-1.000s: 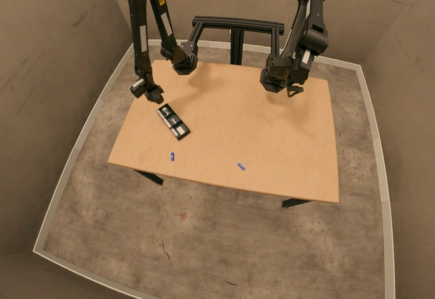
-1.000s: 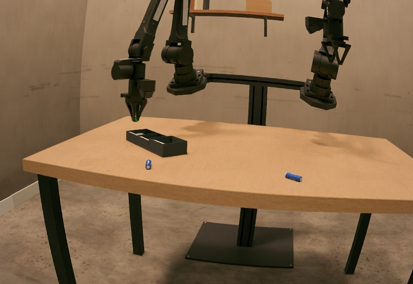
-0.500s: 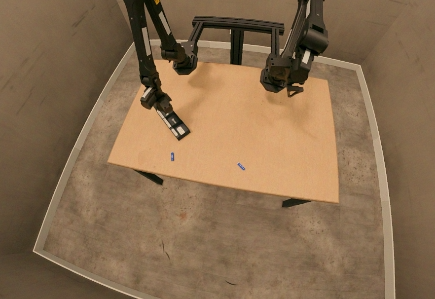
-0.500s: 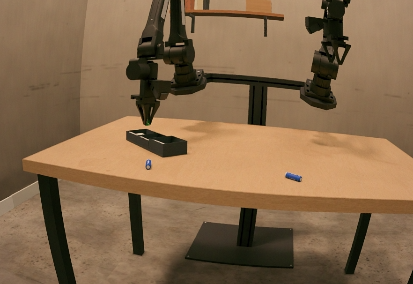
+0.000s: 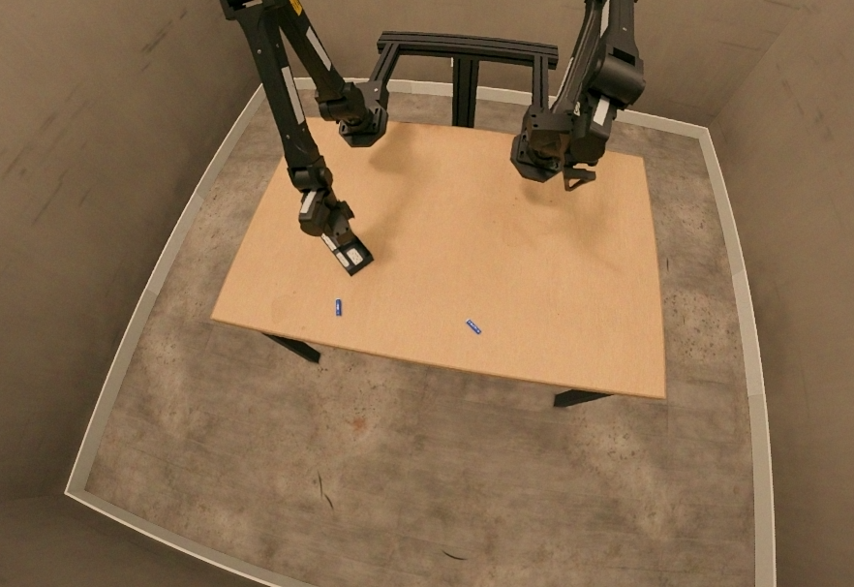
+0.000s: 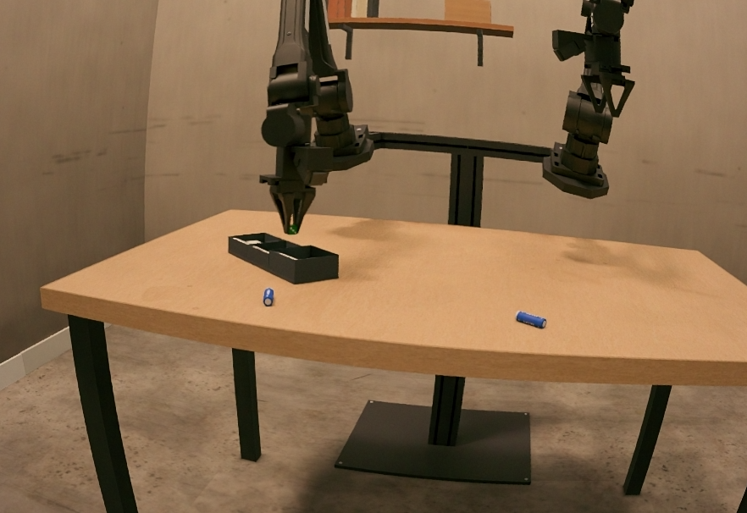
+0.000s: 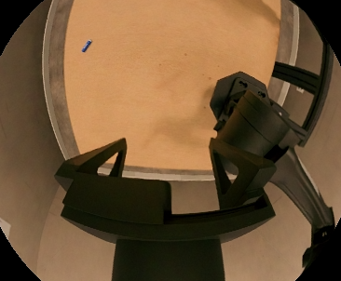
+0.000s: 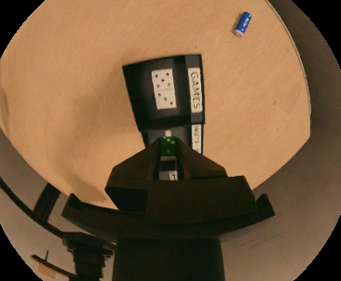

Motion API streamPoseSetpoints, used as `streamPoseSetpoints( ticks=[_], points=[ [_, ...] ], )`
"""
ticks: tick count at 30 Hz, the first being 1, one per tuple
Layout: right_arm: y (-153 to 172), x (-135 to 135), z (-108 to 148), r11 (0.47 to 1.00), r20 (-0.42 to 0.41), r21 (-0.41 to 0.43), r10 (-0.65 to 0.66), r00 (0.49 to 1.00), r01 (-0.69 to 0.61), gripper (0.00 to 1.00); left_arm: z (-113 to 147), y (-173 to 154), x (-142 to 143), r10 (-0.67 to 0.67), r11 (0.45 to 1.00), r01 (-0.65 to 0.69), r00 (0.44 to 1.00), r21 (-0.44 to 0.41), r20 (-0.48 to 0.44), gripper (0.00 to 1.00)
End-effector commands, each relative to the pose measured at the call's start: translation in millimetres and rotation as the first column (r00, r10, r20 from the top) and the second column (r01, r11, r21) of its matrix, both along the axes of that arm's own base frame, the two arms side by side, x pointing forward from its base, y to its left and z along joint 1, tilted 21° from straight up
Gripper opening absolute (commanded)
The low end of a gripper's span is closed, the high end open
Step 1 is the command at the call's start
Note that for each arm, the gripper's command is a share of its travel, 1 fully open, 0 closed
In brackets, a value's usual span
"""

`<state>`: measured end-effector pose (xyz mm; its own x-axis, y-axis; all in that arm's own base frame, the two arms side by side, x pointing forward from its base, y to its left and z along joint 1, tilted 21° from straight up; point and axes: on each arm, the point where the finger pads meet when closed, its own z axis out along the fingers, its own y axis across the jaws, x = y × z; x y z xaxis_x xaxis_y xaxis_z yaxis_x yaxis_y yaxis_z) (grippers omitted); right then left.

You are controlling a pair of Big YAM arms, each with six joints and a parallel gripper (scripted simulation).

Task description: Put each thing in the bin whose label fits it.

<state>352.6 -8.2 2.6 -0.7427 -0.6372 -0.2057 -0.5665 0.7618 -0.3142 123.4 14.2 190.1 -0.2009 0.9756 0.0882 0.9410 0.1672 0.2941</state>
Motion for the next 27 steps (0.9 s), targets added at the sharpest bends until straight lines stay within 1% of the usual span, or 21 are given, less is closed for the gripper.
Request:
streamPoseSetpoints(
  ticks=[1,7,11,15,17,18,25,27],
  points=[
    [10,14,4,0.988,0.011,0.049,-0.149,0.989,0.148,0.11,33,0,5,-0.004,1.0,0.004,0.998,-0.009,0.071,1.0],
    [39,37,9,0.955,0.022,0.102,-0.282,0.959,0.278,0.11,33,0,5,-0.004,1.0,0.004,0.998,-0.009,0.071,1.0],
    [41,38,9,0.926,0.023,0.141,-0.355,0.934,0.349,0.11,33,0,5,-0.004,1.0,0.004,0.998,-0.009,0.071,1.0],
    [38,38,9,0.884,0.023,0.182,-0.442,0.897,0.431,0.11,33,0,5,-0.004,1.0,0.004,0.998,-0.009,0.071,1.0],
    [38,38,9,0.884,0.023,0.182,-0.442,0.897,0.431,0.11,33,0,5,-0.004,1.0,0.004,0.998,-0.009,0.071,1.0],
    [38,38,9,0.852,0.019,0.206,-0.495,0.869,0.481,0.11,33,0,5,-0.004,1.0,0.004,0.998,-0.009,0.071,1.0],
    [38,38,9,0.748,0.0,0.27,-0.63,0.777,0.607,0.11,33,0,5,-0.004,1.0,0.004,0.998,-0.009,0.071,1.0],
    [34,39,12,0.714,-0.006,0.288,-0.665,0.747,0.638,0.11,33,0,5,-0.004,1.0,0.004,0.998,-0.009,0.071,1.0]
  ],
)
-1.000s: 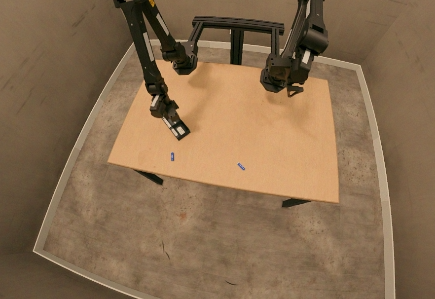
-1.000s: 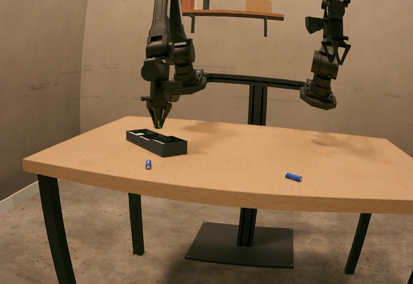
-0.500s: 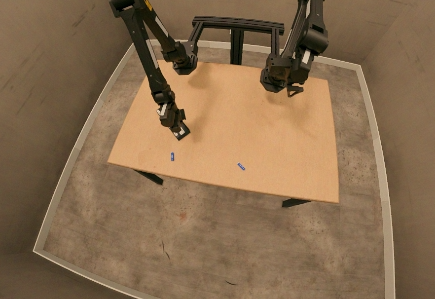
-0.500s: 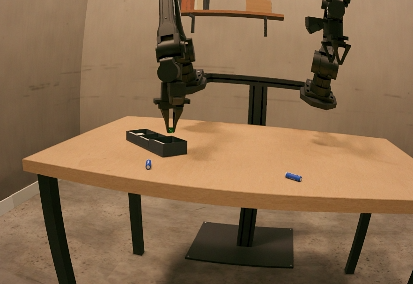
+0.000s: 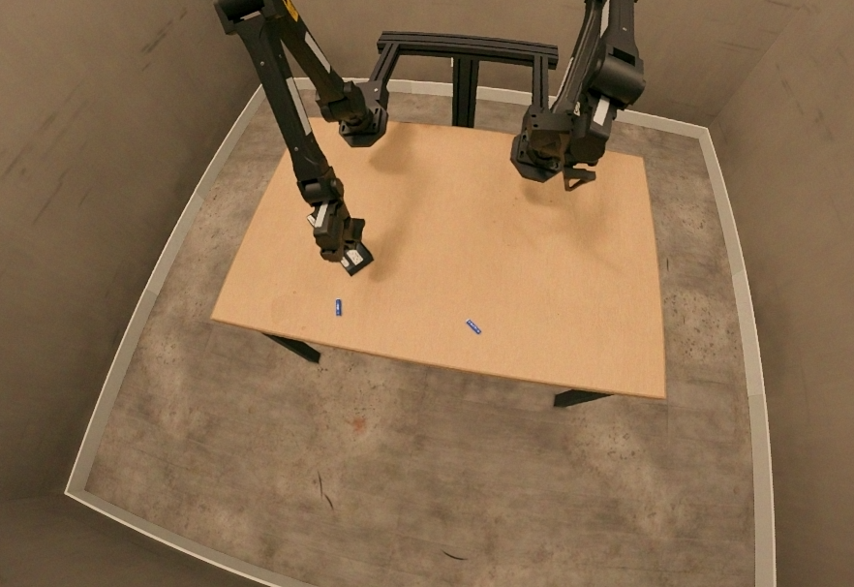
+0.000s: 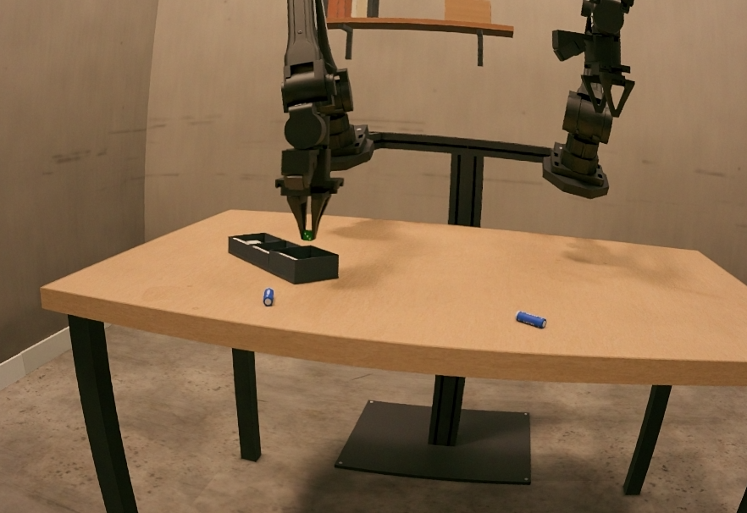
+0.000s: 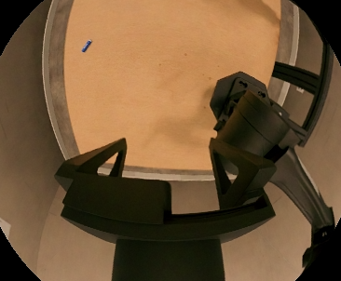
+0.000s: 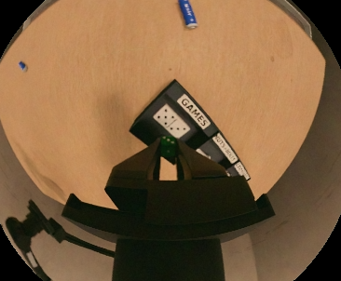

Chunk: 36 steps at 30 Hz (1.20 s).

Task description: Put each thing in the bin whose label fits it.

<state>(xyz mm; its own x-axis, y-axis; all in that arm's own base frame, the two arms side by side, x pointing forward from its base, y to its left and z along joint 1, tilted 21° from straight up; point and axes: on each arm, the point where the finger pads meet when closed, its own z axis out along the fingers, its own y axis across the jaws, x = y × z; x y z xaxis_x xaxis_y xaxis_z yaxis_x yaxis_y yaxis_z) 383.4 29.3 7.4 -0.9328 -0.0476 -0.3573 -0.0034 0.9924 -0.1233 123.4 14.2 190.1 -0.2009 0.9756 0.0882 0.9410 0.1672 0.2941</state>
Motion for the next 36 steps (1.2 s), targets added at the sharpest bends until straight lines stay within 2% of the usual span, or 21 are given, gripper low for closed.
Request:
streamPoseSetpoints(
  ticks=[1,5,7,8,13,15,17,22,24,25,29,36],
  points=[
    [-5,8,9,0.988,0.021,0.055,-0.146,0.989,0.145,0.11,33,0,5,-0.004,1.0,0.004,0.998,-0.009,0.071,1.0],
    [-6,-4,7,0.969,0.02,0.088,-0.232,0.972,0.23,0.11,33,0,5,-0.004,1.0,0.004,0.998,-0.009,0.071,1.0],
    [-6,-4,7,0.969,0.02,0.088,-0.232,0.972,0.23,0.11,33,0,5,-0.004,1.0,0.004,0.998,-0.009,0.071,1.0],
    [-4,3,12,0.953,0.022,0.112,-0.286,0.958,0.282,0.11,33,0,5,-0.004,1.0,0.004,0.998,-0.009,0.071,1.0],
    [-6,15,14,0.914,0.009,0.148,-0.384,0.923,0.379,0.11,33,0,5,-0.004,1.0,0.004,0.998,-0.009,0.071,1.0],
    [-5,12,9,0.894,0.003,0.162,-0.423,0.906,0.417,0.11,33,0,5,-0.004,1.0,0.004,0.998,-0.009,0.071,1.0],
    [-7,-2,-2,0.871,-0.002,0.174,-0.465,0.885,0.458,0.11,33,0,5,-0.004,1.0,0.004,0.998,-0.009,0.071,1.0],
    [-7,6,3,0.809,-0.001,0.22,-0.559,0.829,0.546,0.11,33,0,5,-0.004,1.0,0.004,0.998,-0.009,0.071,1.0],
    [-7,6,3,0.809,-0.001,0.22,-0.559,0.829,0.546,0.11,33,0,5,-0.004,1.0,0.004,0.998,-0.009,0.071,1.0],
    [-7,7,3,0.773,-0.004,0.239,-0.604,0.797,0.587,0.11,33,0,5,-0.004,1.0,0.004,0.998,-0.009,0.071,1.0],
    [-7,7,3,0.714,-0.007,0.267,-0.67,0.742,0.648,0.11,33,0,5,-0.004,1.0,0.004,0.998,-0.009,0.071,1.0],
    [2,6,2,0.725,-0.008,0.266,-0.657,0.753,0.635,0.11,33,0,5,-0.004,1.0,0.004,0.998,-0.009,0.071,1.0]
  ],
)
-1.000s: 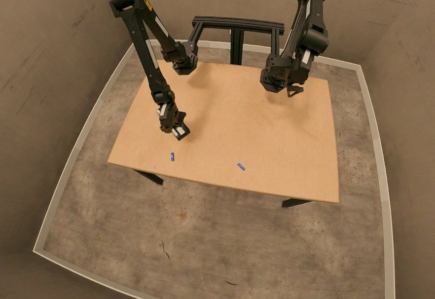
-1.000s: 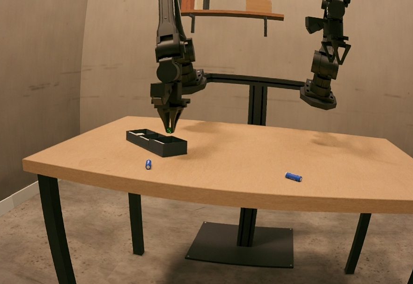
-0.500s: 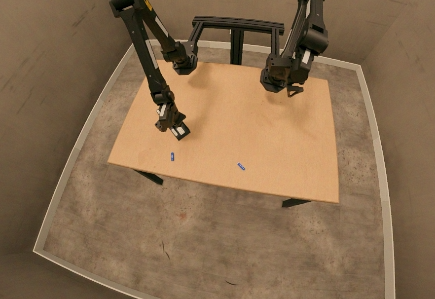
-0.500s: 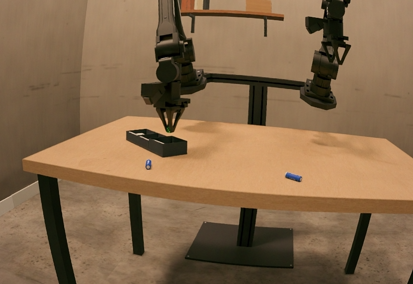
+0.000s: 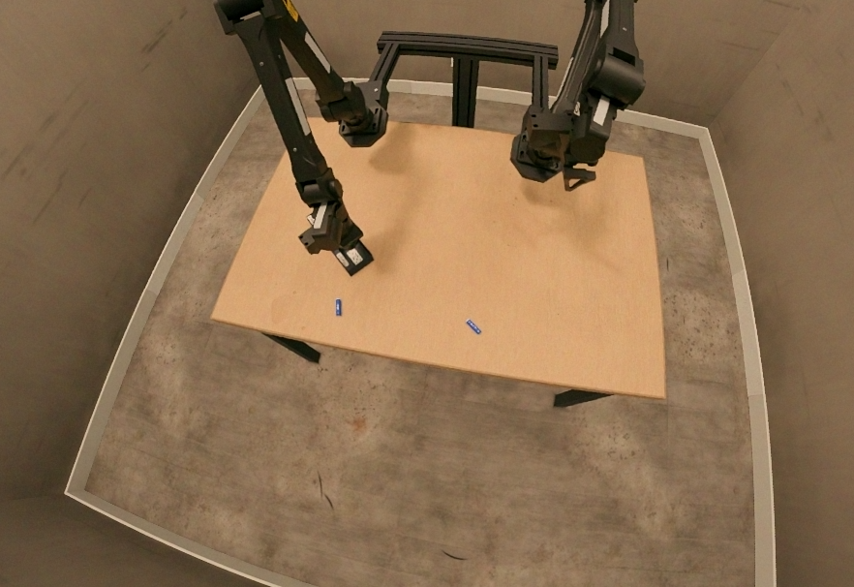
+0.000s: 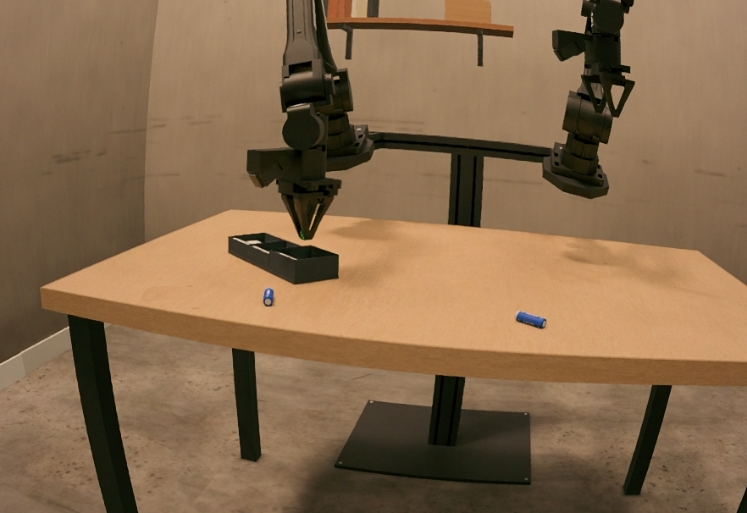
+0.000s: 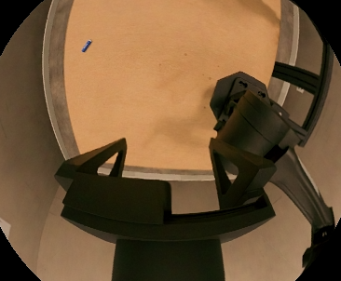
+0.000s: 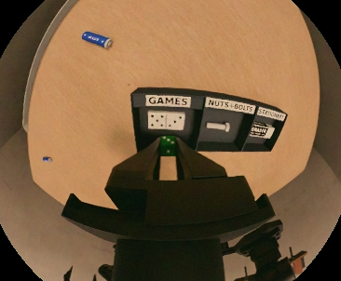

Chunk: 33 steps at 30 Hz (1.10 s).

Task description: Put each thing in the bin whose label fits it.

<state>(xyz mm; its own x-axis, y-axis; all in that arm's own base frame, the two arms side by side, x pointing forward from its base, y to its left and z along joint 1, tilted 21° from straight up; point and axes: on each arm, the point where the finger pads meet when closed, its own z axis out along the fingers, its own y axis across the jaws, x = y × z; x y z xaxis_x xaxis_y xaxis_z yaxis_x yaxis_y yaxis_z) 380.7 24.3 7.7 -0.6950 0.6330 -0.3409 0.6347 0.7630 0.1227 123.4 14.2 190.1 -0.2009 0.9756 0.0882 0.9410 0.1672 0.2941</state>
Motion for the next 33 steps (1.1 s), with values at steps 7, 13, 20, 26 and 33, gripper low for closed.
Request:
streamPoseSetpoints(
  ticks=[7,13,20,26,33],
  points=[
    [10,11,5,1.0,0.03,0.013,-0.023,0.999,0.022,0.11,33,0,5,-0.004,1.0,0.004,0.998,-0.009,0.071,1.0],
    [12,13,4,1.0,0.027,0.013,-0.023,0.999,0.022,0.11,33,0,5,-0.004,1.0,0.004,0.998,-0.009,0.071,1.0],
    [12,15,6,1.0,0.028,0.013,-0.023,0.999,0.022,0.11,33,0,5,-0.004,1.0,0.004,0.998,-0.009,0.071,1.0],
    [8,19,-2,1.0,0.033,0.01,-0.017,0.999,0.016,0.11,33,0,5,-0.004,1.0,0.004,0.998,-0.009,0.071,1.0],
    [0,24,-16,1.0,0.029,0.01,-0.026,0.999,0.026,0.11,33,0,5,-0.004,1.0,0.004,0.998,-0.009,0.071,1.0]
  ],
)
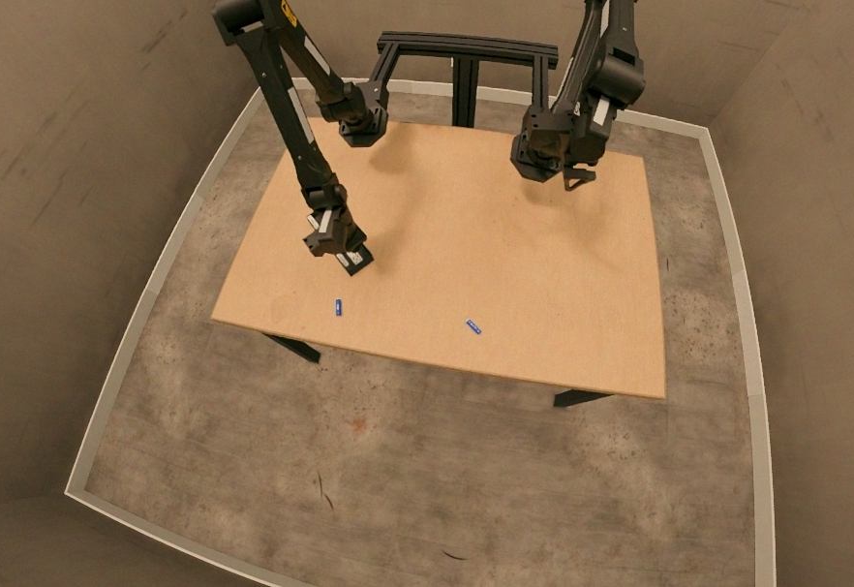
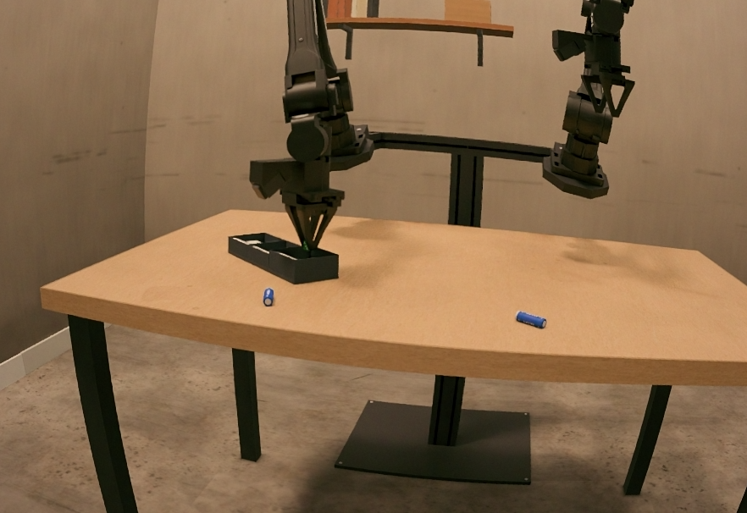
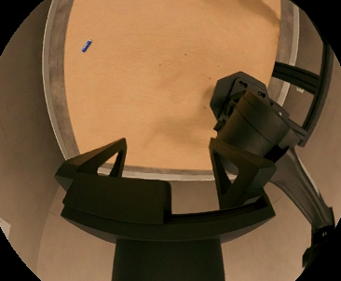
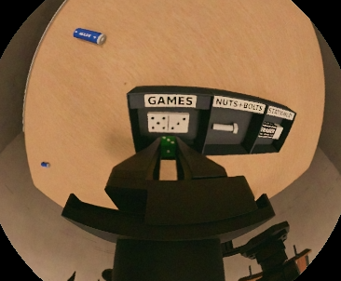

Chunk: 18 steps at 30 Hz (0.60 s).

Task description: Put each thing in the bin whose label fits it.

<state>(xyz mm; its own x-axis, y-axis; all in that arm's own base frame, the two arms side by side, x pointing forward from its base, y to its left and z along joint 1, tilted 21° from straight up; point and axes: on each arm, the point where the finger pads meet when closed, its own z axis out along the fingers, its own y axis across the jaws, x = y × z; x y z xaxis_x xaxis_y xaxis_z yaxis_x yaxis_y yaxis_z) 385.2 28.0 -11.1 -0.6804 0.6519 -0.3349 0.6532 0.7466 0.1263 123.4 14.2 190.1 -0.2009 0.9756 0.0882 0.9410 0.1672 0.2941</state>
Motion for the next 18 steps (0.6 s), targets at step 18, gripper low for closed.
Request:
streamPoseSetpoints(
  ticks=[18],
  points=[
    [-9,29,-3,1.0,0.053,0.005,-0.002,0.999,0.001,0.11,33,0,5,-0.004,1.0,0.004,0.998,-0.009,0.071,1.0]
  ],
)
